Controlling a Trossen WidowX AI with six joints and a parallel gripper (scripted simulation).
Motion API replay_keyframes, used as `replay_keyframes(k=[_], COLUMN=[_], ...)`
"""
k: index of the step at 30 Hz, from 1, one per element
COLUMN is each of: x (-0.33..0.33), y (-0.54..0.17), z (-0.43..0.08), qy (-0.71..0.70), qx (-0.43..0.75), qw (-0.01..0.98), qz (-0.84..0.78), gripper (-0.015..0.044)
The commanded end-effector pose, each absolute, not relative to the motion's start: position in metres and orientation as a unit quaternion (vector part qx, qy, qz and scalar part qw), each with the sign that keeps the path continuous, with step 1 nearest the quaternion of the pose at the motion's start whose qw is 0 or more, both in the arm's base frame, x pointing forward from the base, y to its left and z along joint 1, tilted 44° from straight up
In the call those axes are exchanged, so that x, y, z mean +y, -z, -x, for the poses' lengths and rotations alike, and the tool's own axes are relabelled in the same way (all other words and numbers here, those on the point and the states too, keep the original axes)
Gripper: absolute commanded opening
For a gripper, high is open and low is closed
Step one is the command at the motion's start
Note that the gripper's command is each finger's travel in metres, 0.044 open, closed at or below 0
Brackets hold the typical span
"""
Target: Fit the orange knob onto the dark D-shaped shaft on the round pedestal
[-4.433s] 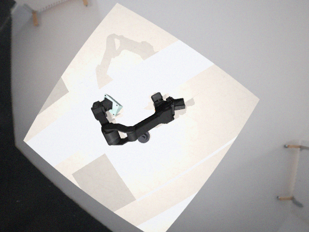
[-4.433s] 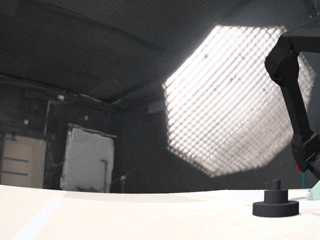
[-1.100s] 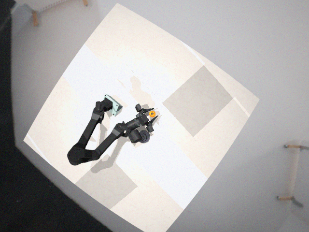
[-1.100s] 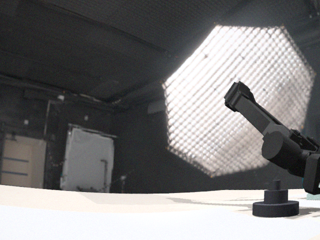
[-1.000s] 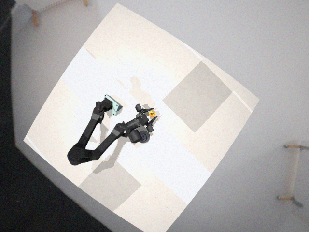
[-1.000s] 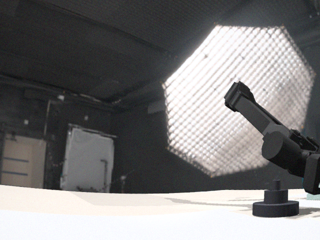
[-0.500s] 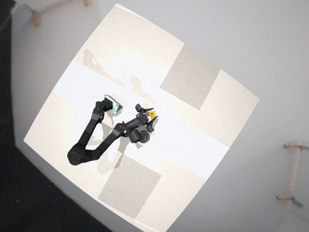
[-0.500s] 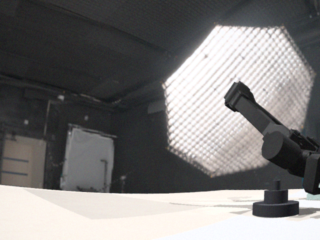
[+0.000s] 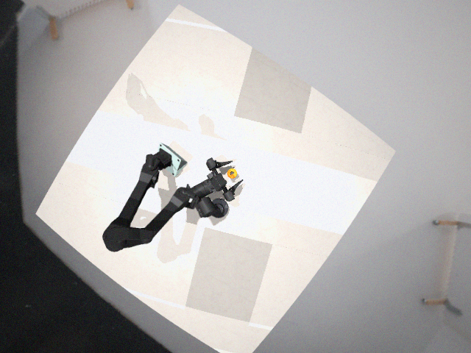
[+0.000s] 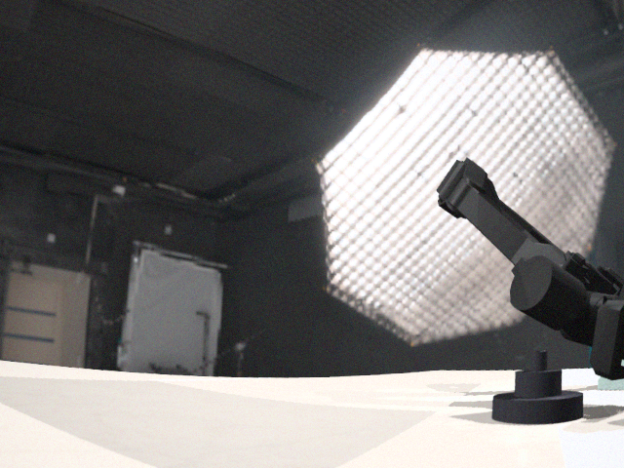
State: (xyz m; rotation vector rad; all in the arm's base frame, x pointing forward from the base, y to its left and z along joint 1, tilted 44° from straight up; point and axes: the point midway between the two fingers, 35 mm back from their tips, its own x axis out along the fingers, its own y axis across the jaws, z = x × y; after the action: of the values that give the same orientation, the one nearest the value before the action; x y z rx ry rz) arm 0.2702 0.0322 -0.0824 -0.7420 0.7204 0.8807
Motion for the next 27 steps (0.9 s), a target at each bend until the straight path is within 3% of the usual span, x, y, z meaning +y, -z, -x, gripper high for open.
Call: replay_keyframes(k=[1, 16, 27], x=[0.033, 0.088, 0.097], y=[0.082, 0.024, 0.052], z=[-0.271, -0.282, -0.286], qy=[-0.408, -0.407, -0.310], qx=[0.331, 0.336, 0.620], qw=[0.779, 0.778, 0.630], qz=[0.343, 0.341, 0.350], gripper=[0.0440, 0.0440, 0.0440])
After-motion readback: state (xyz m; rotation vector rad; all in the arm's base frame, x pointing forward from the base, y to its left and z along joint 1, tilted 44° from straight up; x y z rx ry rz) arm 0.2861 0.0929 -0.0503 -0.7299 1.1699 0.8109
